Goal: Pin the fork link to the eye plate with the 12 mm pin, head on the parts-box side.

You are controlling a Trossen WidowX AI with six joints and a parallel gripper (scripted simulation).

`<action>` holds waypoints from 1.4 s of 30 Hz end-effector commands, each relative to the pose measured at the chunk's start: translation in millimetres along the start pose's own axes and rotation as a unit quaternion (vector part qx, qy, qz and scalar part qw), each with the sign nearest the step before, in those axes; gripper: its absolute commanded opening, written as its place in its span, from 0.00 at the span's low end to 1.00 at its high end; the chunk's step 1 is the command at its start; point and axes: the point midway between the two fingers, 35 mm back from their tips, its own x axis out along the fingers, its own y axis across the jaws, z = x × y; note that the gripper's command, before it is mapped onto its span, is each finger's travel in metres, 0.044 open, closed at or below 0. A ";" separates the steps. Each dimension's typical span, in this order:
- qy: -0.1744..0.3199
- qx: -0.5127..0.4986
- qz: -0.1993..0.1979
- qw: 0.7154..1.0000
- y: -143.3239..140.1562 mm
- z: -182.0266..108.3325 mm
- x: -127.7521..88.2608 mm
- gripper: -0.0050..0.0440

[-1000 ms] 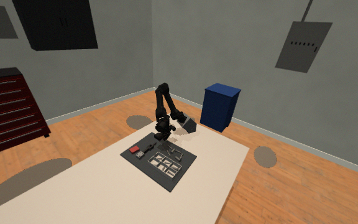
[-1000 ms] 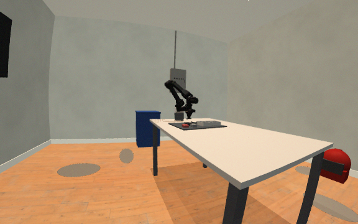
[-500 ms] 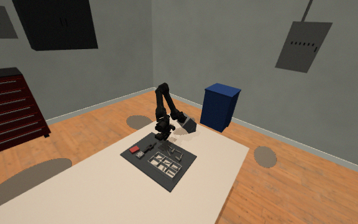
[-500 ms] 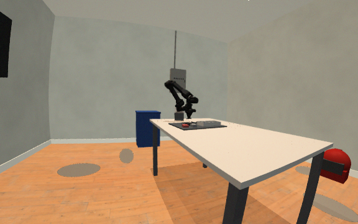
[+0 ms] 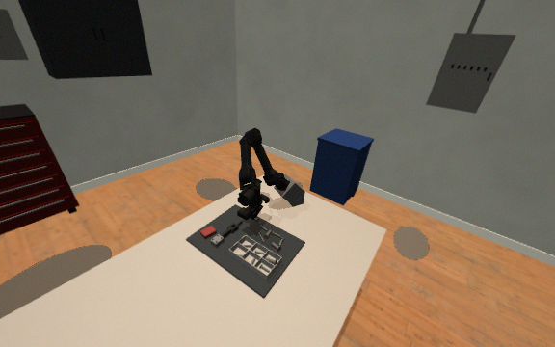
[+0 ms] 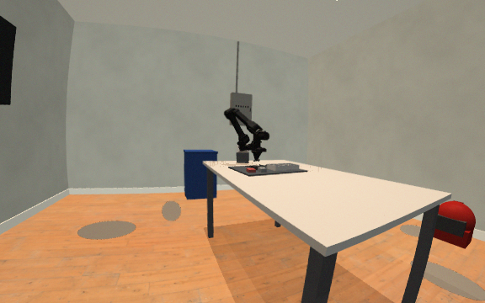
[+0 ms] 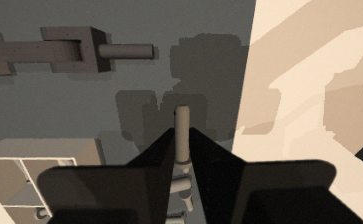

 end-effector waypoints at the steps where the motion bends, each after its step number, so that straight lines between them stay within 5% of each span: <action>1: 0.002 0.001 0.002 1.000 6.4 0.3 -0.7 0.14; 42: 0.002 0.001 0.002 1.000 61.8 8.6 -1.3 0.14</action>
